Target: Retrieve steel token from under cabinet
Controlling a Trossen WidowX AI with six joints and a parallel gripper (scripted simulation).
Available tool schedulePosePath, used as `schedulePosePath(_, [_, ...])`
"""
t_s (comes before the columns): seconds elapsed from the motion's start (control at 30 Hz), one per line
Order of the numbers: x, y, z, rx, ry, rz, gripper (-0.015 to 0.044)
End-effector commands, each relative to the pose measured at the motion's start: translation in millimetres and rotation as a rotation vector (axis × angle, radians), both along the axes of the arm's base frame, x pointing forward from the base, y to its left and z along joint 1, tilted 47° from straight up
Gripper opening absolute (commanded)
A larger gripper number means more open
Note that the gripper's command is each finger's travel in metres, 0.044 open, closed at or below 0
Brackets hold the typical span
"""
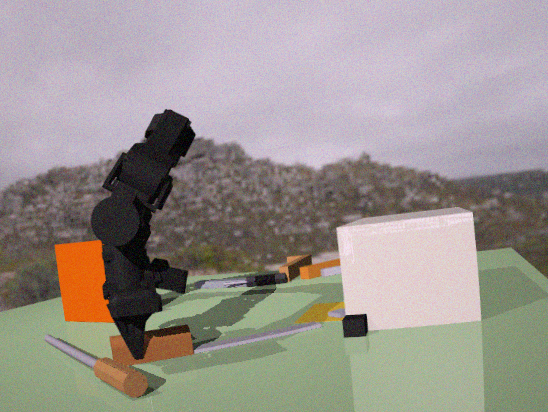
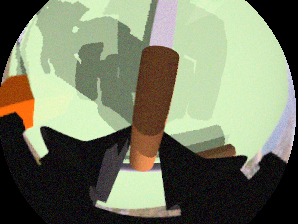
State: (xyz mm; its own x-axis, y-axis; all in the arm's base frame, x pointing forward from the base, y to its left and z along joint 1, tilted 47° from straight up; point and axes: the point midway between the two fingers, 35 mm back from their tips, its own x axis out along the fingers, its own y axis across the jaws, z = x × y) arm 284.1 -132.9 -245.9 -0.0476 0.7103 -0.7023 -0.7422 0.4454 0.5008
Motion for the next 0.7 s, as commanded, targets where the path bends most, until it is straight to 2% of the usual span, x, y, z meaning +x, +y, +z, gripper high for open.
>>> schedulePosePath(0.0, [8.8, 3.6, 7.0, 0.008, -0.011, -0.015, 0.0000])
schedulePosePath(0.67, [28.4, 18.3, 20.4, 0.011, -0.012, -0.015, 0.0000])
